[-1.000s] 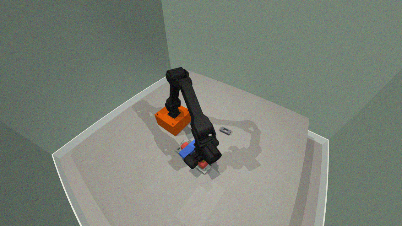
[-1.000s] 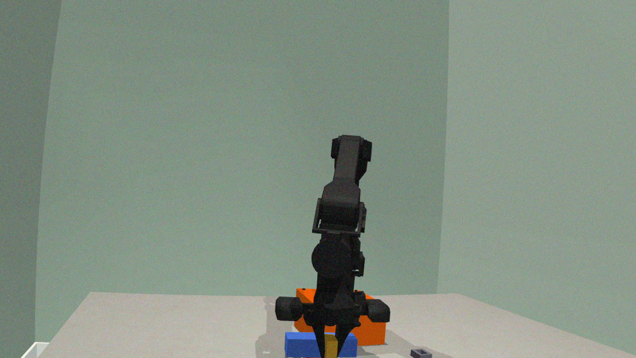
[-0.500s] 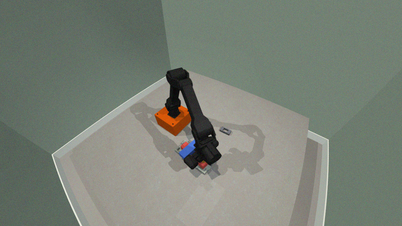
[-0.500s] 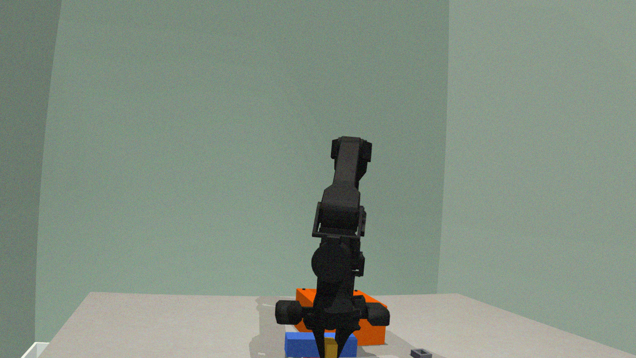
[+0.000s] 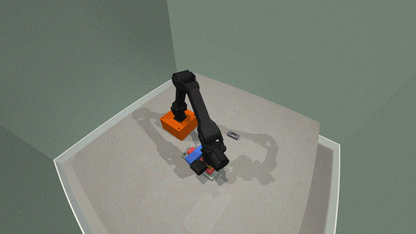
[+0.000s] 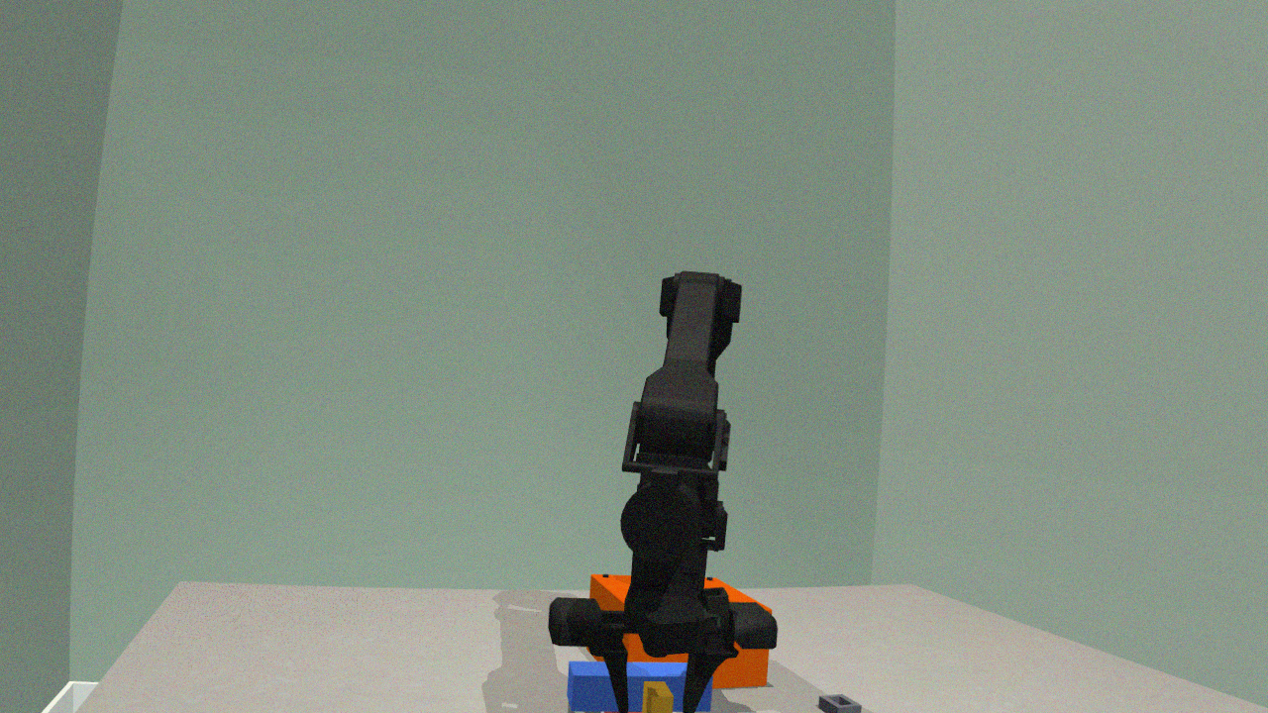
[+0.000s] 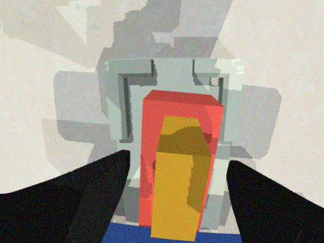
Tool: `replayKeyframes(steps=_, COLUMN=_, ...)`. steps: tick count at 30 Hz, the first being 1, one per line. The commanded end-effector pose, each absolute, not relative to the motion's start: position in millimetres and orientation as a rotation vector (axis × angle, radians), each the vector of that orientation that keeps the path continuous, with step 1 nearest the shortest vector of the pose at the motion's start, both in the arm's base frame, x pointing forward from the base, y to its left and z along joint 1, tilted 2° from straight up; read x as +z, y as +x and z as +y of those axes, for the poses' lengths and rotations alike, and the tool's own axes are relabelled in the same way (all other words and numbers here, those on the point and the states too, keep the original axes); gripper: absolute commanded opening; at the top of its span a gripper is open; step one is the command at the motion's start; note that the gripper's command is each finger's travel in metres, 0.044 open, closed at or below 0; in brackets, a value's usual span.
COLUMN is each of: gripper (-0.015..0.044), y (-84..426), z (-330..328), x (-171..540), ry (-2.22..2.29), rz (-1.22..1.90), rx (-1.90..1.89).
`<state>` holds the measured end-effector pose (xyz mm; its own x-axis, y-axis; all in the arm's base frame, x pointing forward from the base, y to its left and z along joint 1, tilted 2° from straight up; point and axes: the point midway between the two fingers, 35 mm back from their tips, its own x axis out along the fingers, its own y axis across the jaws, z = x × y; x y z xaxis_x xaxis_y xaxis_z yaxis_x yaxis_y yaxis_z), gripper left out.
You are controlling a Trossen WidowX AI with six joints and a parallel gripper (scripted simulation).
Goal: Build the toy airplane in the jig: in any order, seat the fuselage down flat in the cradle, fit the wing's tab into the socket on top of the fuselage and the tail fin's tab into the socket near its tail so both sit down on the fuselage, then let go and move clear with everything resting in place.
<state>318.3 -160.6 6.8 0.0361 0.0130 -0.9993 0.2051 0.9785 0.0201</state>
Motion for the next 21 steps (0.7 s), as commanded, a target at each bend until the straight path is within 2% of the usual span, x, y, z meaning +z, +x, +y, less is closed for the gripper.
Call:
replayKeyframes(steps=1, gripper=0.0260, y=318, z=-161, x=7, ry=0.175, rz=1.530, rx=-0.149)
replayKeyframes(steps=8, gripper=0.0260, y=315, z=-162, x=95, ry=0.177, rz=1.527, rx=-0.147)
replayKeyframes(steps=21, gripper=0.0260, y=319, z=-165, x=98, ry=0.176, rz=1.527, rx=-0.148)
